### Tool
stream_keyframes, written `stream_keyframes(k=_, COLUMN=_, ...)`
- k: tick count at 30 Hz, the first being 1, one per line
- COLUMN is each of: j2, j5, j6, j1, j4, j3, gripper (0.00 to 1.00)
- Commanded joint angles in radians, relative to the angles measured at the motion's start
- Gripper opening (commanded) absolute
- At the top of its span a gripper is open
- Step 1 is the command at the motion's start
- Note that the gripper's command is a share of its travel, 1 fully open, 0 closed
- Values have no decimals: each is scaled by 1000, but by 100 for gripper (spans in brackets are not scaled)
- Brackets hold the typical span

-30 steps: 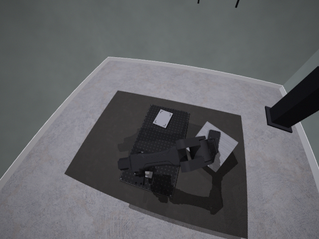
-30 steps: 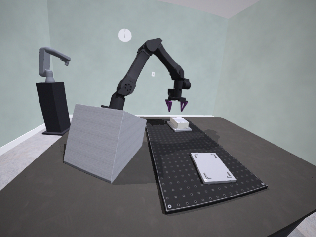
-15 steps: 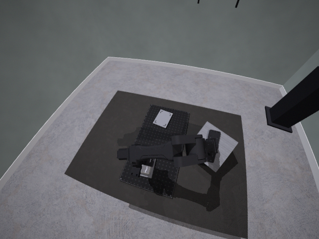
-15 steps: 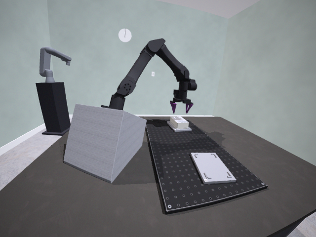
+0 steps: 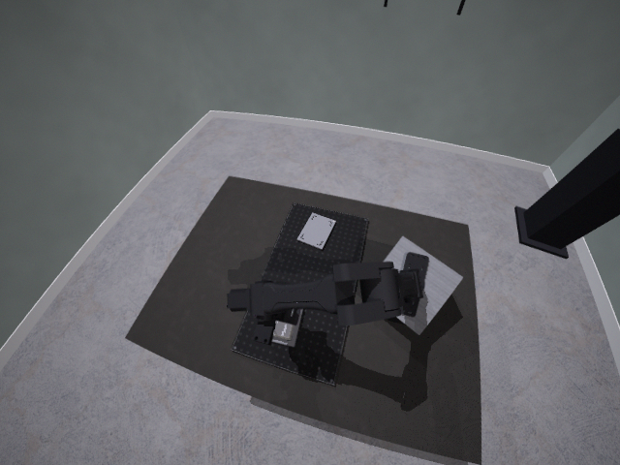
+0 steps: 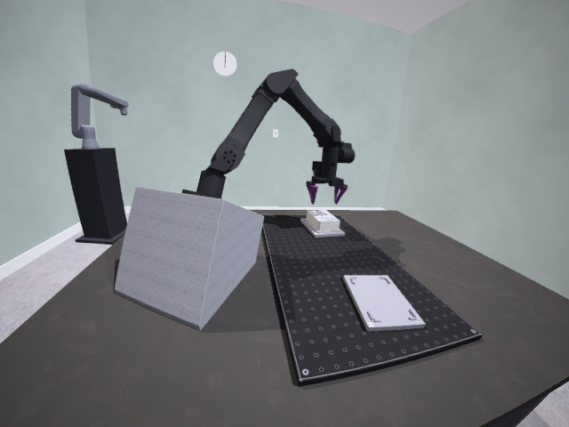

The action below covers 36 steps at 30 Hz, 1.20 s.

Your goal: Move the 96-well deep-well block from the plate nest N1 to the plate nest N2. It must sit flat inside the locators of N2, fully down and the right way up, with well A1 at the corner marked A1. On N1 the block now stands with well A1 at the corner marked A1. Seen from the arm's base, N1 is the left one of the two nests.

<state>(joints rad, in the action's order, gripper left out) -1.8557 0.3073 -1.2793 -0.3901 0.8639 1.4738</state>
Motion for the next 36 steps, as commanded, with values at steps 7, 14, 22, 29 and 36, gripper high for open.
stream_keyframes(k=7, j2=1, j5=6, j6=4, j1=-1, j4=-18, j3=-2, gripper=100)
stream_keyframes(k=14, j2=-19, j5=3, j6=13, j1=-11, j4=-57, j3=-18, gripper=100)
stream_keyframes(k=22, j2=-37, j5=0, j6=21, j1=-19, j4=-90, j3=-31, gripper=100)
stream_keyframes(k=29, j2=-60, j5=-3, j6=31, j1=-29, j4=-128, j3=-43, gripper=100)
stream_keyframes(k=36, j2=-83, j5=-6, j6=40, j1=-38, j4=-165, j3=-54, gripper=100)
